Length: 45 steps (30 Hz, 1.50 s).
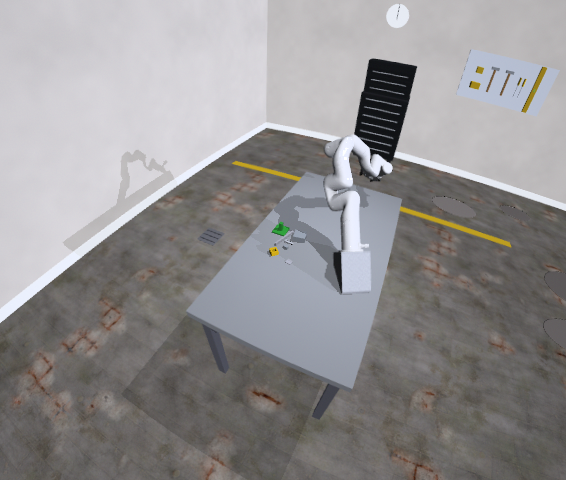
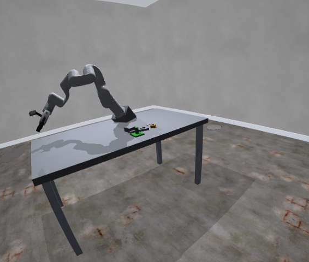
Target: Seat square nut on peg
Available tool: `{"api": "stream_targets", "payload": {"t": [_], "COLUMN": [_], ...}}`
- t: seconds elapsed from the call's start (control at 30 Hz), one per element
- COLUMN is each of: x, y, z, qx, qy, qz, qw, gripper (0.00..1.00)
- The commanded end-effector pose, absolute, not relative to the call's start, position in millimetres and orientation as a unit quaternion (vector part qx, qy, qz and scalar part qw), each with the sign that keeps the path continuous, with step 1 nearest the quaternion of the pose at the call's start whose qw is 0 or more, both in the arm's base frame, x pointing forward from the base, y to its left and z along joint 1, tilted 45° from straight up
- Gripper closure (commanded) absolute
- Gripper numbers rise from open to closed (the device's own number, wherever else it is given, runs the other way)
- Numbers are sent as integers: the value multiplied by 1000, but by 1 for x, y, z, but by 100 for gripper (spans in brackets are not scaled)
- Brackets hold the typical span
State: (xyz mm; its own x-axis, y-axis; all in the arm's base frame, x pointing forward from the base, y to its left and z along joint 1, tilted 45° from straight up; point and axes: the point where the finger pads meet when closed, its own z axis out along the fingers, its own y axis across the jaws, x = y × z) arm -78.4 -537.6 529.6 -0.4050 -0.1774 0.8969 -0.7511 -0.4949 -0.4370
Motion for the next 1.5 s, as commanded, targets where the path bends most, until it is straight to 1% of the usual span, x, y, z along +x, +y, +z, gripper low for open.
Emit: {"api": "stream_targets", "payload": {"t": [0.0, 0.53, 0.57, 1.1, 1.3, 1.47], "x": [-79, -79, -79, -62, -36, 0], "y": [-537, -537, -537, -548, -562, -577], "z": [531, 531, 531, 522, 507, 487], "qx": [506, 506, 506, 498, 488, 475], "qy": [-458, -458, -458, -473, -497, -526], "qz": [702, 702, 702, 704, 704, 700], "qw": [206, 206, 206, 180, 141, 92], "gripper": [0, 0, 40, 40, 40, 40]}}
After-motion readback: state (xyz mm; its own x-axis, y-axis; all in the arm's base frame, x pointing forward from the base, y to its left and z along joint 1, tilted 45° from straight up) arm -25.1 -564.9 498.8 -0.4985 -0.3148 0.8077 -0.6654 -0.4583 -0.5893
